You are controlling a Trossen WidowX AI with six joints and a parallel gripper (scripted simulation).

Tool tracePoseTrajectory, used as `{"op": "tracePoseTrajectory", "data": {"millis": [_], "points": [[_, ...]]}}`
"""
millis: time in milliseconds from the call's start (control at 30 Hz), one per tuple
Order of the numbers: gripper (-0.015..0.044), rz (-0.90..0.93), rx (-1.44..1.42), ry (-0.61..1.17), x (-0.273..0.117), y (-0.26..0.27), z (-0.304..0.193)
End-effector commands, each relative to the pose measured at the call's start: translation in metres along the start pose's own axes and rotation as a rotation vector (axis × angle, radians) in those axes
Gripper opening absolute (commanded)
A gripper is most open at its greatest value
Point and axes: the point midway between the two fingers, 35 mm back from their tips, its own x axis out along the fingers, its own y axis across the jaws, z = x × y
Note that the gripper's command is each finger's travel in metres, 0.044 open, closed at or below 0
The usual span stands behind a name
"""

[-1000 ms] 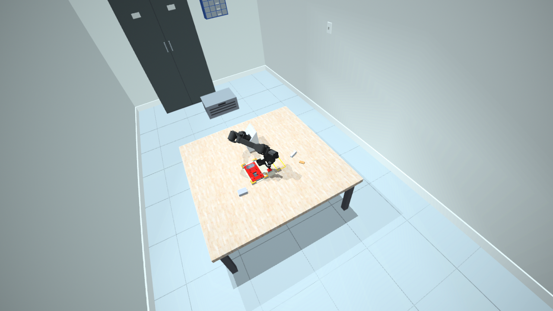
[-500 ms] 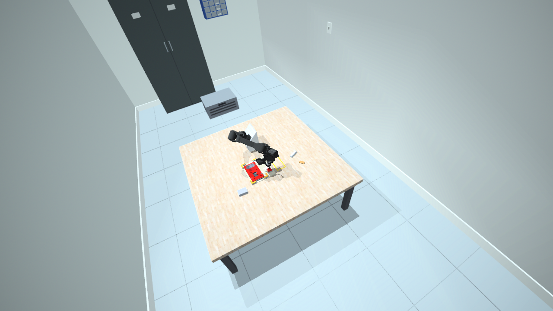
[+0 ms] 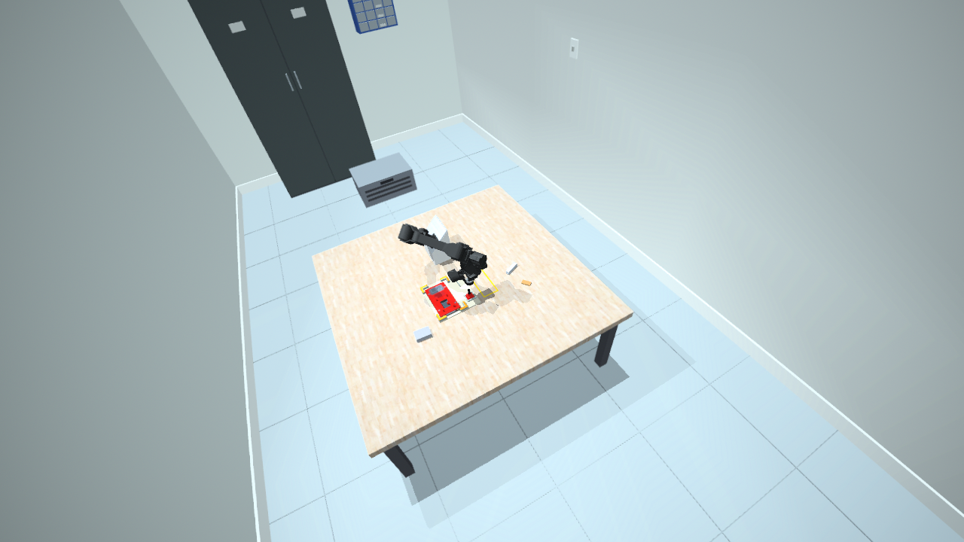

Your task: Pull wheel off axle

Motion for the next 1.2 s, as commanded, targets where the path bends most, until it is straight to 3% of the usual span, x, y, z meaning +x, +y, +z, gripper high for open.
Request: {"op": "tracePoseTrajectory", "data": {"millis": [0,567,1167], "points": [[0.0,0.004,-0.009,0.005,0.0,0.022,-0.01],[0.0,0.008,-0.001,0.005,-0.005,0.087,-0.05],[0.0,0.007,0.0,0.005,0.022,0.089,-0.051]]}}
